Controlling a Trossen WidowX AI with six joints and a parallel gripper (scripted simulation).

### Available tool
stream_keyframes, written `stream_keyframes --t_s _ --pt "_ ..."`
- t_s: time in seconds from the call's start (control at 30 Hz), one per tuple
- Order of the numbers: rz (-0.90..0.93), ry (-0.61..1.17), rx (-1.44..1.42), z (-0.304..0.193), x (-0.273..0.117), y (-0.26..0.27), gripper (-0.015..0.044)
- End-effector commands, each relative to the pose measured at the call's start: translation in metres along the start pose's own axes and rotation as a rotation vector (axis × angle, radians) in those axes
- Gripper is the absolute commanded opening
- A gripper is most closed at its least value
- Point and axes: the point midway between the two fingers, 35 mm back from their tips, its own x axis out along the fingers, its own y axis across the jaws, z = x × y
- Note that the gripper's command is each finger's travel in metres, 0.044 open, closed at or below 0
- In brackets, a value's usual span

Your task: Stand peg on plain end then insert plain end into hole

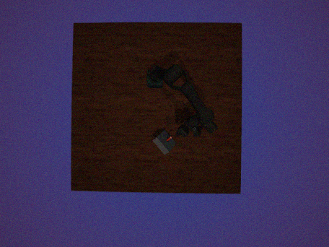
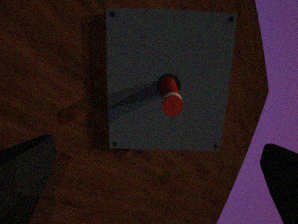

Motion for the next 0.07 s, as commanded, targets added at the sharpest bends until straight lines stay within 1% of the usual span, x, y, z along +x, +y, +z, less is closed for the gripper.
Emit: stream_keyframes --t_s 0.0,0.03 --pt "-0.004 -0.002 0.007 0.0006 -0.0027 -0.0019 0.044" --pt "-0.004 -0.002 0.007 0.0006 -0.0027 -0.0019 0.044"
